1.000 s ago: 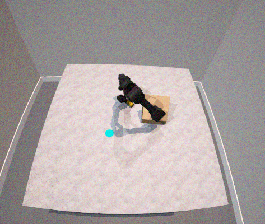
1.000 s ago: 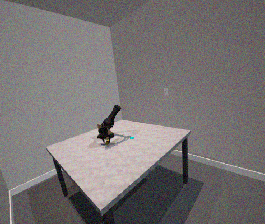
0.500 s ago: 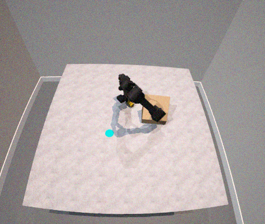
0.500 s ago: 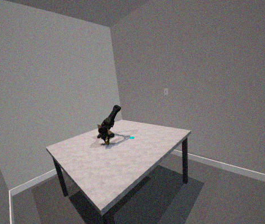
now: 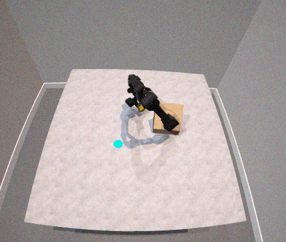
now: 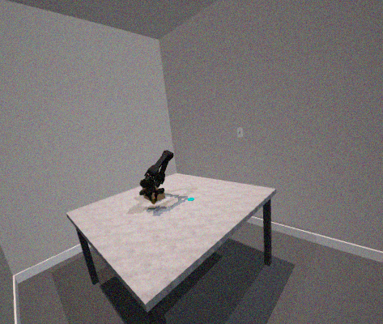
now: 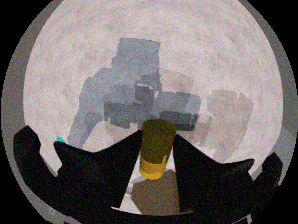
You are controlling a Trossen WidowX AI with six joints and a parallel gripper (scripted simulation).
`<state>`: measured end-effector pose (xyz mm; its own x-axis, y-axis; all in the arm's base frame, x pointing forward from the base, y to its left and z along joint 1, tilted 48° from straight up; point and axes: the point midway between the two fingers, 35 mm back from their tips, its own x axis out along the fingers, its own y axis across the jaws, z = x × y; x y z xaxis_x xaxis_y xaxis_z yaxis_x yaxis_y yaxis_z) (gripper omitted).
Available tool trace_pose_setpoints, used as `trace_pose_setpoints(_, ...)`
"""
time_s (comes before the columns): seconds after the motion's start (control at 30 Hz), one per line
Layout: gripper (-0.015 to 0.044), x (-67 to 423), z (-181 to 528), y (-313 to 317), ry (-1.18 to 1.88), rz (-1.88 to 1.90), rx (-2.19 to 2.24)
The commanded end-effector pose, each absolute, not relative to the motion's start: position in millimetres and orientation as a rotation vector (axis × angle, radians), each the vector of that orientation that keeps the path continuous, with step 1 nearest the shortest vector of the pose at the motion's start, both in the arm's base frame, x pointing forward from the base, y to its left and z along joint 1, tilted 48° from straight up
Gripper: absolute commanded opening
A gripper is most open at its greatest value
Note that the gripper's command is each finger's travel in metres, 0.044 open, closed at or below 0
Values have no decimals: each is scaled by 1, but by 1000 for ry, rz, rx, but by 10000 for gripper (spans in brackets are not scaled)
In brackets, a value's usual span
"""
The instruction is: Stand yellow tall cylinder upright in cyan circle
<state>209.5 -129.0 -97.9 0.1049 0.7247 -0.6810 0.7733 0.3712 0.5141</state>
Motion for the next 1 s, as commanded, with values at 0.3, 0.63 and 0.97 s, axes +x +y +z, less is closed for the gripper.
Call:
trace_pose_setpoints(0.3,105,203,-66,-163,1621,-64,1351)
trace_pose_setpoints(0.63,105,199,-53,-174,1621,-62,1351)
trace_pose_setpoints(0.97,105,218,-36,-169,1613,-44,1312)
